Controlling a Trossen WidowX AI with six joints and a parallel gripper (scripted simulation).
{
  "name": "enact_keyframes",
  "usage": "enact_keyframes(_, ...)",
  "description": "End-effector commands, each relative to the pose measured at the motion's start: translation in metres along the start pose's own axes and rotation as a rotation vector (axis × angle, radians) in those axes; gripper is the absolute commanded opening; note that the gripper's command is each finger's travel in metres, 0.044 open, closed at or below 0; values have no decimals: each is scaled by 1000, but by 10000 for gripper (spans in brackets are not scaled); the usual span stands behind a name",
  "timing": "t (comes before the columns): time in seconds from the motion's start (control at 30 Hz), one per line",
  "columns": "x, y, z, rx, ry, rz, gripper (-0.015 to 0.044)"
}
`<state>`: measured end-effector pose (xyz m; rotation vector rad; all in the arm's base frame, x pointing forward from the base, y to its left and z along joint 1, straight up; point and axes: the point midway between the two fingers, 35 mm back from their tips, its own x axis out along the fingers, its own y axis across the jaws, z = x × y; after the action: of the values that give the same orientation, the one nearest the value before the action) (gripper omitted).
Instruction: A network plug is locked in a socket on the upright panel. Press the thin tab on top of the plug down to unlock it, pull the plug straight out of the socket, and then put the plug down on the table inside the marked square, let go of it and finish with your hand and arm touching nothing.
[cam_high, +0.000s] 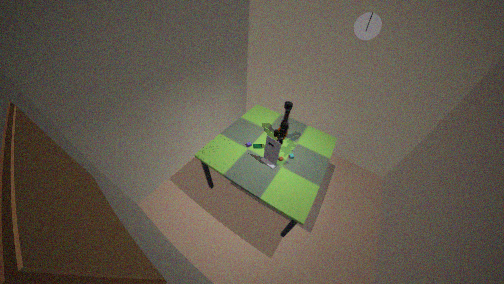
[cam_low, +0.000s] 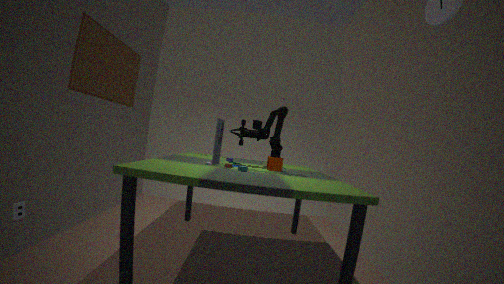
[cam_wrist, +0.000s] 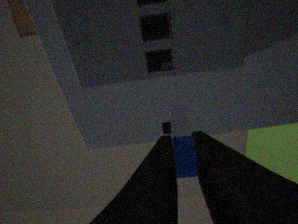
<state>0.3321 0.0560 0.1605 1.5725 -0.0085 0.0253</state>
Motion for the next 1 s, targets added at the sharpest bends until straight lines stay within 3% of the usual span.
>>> enact_keyframes(0.0, 0, 0, 0, 0, 0, 0, 0)
enact_keyframes(0.97, -15, 47, -2, 4, -1, 1, 0)
